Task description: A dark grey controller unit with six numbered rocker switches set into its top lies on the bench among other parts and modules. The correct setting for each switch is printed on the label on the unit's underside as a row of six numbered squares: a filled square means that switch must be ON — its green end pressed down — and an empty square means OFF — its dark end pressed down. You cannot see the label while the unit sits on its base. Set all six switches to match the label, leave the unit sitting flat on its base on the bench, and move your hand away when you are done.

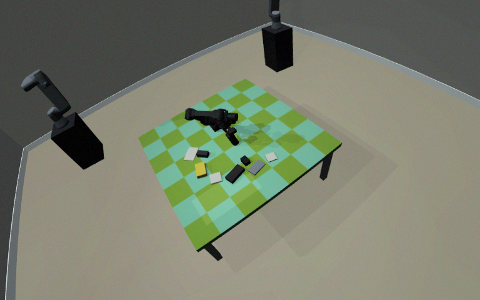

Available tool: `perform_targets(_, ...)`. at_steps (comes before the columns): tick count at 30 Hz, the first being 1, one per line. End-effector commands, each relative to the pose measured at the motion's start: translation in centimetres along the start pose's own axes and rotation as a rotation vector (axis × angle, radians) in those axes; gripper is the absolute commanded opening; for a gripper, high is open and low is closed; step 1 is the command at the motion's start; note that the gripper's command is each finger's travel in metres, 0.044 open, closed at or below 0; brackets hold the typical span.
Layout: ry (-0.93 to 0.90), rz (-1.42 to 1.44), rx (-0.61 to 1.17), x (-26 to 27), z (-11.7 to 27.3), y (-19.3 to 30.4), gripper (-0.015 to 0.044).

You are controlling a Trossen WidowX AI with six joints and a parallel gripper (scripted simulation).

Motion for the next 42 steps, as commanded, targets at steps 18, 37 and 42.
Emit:
perform_targets(18, -0.011, 0.000, 0.010, -0.2, -1.1, 1.8, 0.0338)
perform_targets(37, -0.011, 0.000, 0.011, -0.3, -1.6, 3.2, 0.0338)
perform_targets(42, -0.011, 0.000, 0.011, -0.3, -1.8, 3.5, 0.0338)
Point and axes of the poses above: the point midway between the two fingers, 35 mm back from their tips, its own z axis back along the fingers, its own x axis across the jaws, y = z × x, the point moved 10 cm from there along z, back along the fingers, and after that the axes turned 5 degrees about -z, right-handed, at the moved point
